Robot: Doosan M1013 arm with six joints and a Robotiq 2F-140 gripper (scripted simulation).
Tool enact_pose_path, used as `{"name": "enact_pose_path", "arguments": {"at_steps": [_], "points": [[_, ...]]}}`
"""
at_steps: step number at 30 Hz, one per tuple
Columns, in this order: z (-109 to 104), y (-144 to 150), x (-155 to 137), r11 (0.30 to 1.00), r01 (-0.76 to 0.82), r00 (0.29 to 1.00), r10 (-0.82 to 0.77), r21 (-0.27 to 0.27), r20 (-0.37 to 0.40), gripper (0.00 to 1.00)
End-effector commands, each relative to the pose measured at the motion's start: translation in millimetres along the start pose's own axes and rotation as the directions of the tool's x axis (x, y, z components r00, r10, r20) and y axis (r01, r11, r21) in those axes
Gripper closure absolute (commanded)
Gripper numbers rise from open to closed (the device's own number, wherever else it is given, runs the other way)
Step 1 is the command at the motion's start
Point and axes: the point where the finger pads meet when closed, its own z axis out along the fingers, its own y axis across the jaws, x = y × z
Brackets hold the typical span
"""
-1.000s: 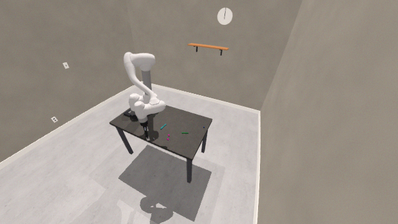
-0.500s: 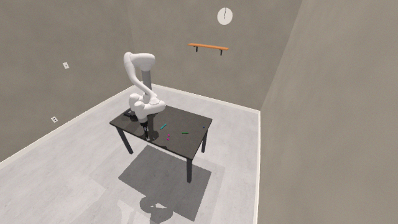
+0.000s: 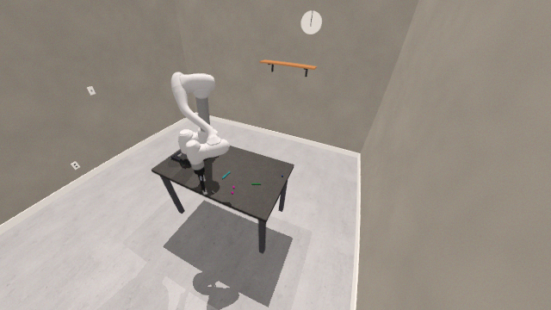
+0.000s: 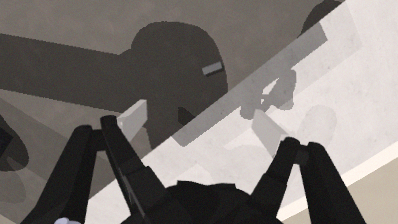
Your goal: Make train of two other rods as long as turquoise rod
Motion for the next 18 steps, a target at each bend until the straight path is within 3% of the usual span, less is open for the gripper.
{"name": "enact_pose_path", "arguments": {"at_steps": [1, 9, 12, 17, 18], "points": [[0, 0, 0, 1.000, 0.000, 1.000, 0.000, 0.000, 0.000, 0.00], [0, 1, 2, 1.000, 0.000, 1.000, 0.000, 0.000, 0.000, 0.00], [-1, 14, 45, 1.000, 0.001, 1.000, -0.001, 0.000, 0.000, 0.00], [-2, 24, 98, 1.000, 0.001, 1.000, -0.001, 0.000, 0.000, 0.00], [-2, 24, 98, 1.000, 0.001, 1.000, -0.001, 0.000, 0.000, 0.00]]}}
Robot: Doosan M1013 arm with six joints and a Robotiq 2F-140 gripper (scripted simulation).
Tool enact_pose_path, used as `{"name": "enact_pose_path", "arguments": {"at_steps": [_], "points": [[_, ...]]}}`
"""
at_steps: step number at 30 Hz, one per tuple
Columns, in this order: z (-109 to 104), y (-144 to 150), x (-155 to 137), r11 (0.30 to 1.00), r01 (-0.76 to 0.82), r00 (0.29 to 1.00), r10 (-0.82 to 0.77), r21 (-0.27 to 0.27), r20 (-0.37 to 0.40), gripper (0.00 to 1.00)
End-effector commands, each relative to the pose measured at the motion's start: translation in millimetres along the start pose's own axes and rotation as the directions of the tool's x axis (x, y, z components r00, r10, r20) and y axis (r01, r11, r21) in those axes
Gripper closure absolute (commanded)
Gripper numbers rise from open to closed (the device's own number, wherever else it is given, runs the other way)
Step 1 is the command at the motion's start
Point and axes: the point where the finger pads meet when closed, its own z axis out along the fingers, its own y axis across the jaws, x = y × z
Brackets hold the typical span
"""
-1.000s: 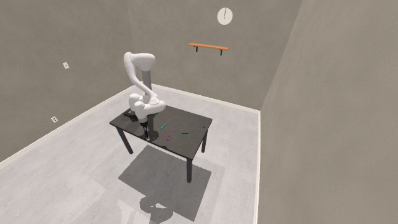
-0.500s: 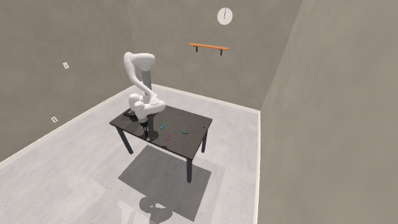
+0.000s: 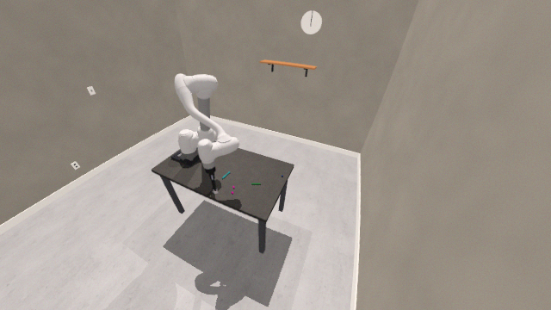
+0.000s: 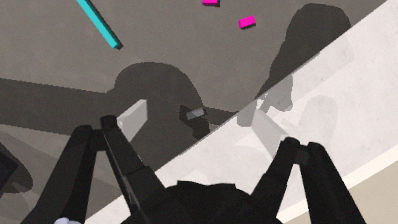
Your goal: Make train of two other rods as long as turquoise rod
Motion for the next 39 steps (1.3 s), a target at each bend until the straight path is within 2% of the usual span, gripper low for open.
{"name": "enact_pose_path", "arguments": {"at_steps": [1, 3, 4, 39], "points": [[0, 5, 18, 1.000, -0.001, 1.000, 0.001, 0.001, 0.002, 0.00], [0, 9, 56, 1.000, -0.001, 1.000, 0.001, 0.000, 0.002, 0.00], [0, 10, 62, 1.000, -0.001, 1.000, 0.001, 0.000, 0.002, 0.00], [0, 10, 62, 1.000, -0.001, 1.000, 0.001, 0.000, 0.002, 0.00]]}}
